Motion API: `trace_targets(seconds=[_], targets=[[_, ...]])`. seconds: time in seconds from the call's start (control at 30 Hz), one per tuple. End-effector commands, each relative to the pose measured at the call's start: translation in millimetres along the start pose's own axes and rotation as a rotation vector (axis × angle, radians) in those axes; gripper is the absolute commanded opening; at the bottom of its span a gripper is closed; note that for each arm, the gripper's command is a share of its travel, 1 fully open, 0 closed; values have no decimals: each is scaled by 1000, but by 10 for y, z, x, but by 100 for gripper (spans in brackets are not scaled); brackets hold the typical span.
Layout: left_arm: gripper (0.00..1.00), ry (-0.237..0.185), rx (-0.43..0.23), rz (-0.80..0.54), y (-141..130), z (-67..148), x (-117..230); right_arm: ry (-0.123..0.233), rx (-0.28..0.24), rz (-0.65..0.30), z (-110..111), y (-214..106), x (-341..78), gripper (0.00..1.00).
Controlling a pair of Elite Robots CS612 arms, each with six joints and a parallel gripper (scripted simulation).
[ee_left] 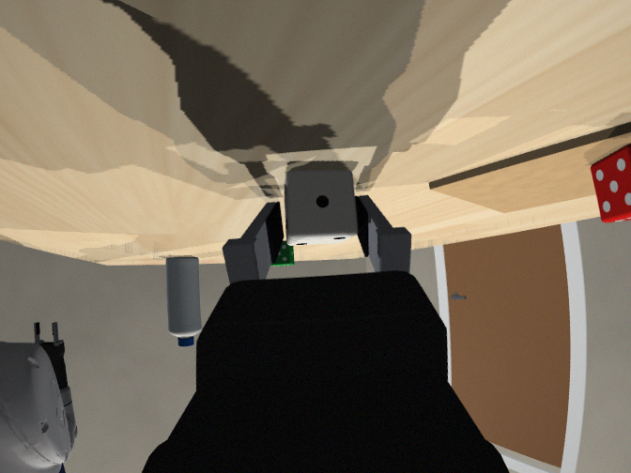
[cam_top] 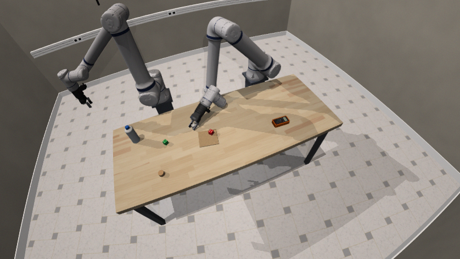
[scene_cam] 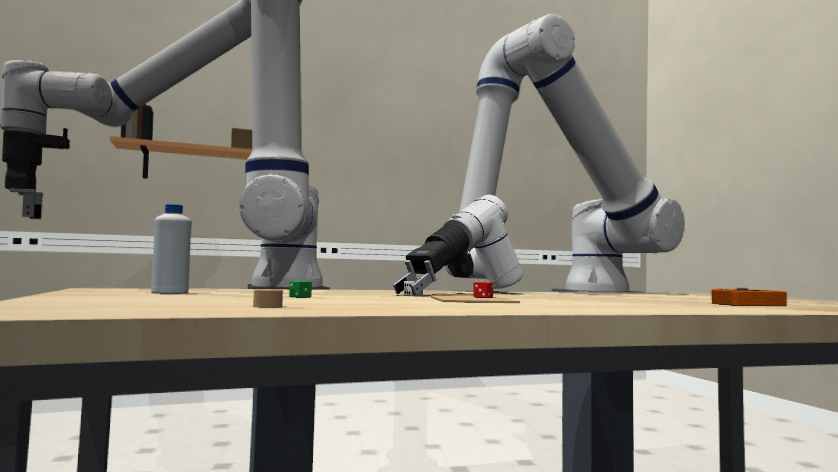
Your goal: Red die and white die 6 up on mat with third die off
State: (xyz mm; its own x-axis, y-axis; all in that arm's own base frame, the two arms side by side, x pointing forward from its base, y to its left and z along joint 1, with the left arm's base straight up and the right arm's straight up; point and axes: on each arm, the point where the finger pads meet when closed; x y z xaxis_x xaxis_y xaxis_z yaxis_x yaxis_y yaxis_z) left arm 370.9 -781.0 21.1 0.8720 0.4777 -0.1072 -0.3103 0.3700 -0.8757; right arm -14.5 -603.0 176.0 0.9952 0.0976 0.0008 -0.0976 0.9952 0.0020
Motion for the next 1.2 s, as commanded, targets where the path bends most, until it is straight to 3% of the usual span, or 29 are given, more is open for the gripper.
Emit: trace_targets(seconds=[0.0,0.43,0.77,1.17], targets=[[87,0,-2,0,-11,2,-2,1,-2,0,10,-7,-3,100],[87,0,-2,0,-11,19,-2,1,-2,0,10,-7,-3,100],[87,0,-2,0,-10,327,-2,1,-2,0,10,-7,-3,100],[87,0,-2,0,-10,502,-2,1,-2,0,10,-7,-3,100]])
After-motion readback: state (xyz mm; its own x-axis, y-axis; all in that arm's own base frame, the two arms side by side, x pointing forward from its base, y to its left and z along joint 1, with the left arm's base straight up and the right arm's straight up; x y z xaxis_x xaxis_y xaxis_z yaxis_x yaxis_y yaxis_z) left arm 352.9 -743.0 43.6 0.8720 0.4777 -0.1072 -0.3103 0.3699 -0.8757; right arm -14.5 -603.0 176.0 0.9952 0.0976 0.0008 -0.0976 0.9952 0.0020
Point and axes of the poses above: on each arm, the point where the finger pads meet when closed, its own z axis back along the fingers, its own x axis across the jaws, y = z × x, and after that the axes turned 7 degrees about z, right-handed
